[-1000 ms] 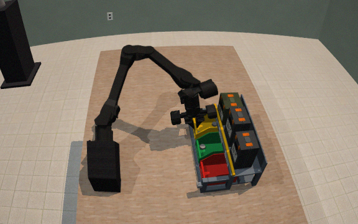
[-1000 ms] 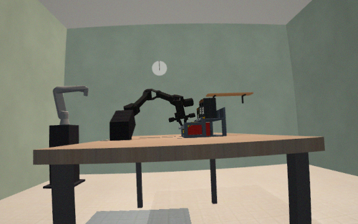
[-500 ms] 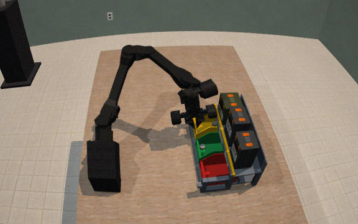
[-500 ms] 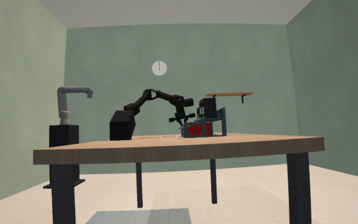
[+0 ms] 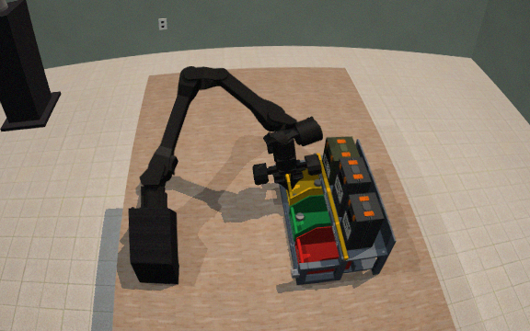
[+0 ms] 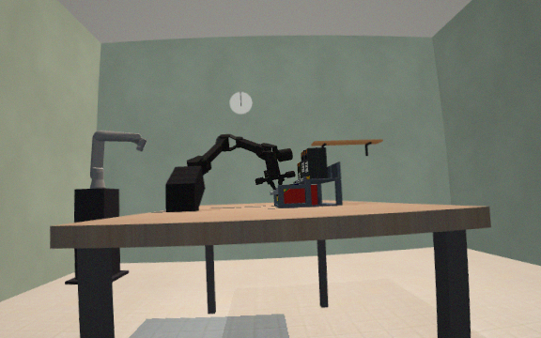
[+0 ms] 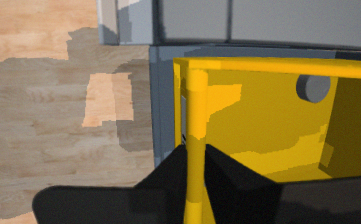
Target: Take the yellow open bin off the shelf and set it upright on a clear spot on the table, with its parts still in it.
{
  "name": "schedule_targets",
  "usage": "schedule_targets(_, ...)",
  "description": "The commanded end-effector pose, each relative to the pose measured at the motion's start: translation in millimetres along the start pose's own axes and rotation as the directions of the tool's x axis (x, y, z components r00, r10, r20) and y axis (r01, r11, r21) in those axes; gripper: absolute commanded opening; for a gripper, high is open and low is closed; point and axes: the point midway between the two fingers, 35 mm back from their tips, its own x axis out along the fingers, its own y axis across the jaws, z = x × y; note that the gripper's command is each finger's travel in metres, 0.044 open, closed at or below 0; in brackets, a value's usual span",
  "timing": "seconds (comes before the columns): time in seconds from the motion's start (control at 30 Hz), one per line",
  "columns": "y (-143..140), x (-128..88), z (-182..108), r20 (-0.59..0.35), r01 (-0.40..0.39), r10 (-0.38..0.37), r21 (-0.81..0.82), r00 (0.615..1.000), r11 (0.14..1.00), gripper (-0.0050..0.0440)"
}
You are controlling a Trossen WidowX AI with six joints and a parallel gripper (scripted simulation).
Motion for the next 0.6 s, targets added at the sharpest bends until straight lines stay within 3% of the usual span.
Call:
schedule_targets(0.0, -2.9, -2.2, 2.9, 0.0, 0.014, -0.014, -0.011, 1.0, 1.0, 0.0)
schedule_targets(0.57, -2.5, -1.5, 2.4, 0.0, 0.014, -0.014, -0.011, 1.0, 1.0, 0.0)
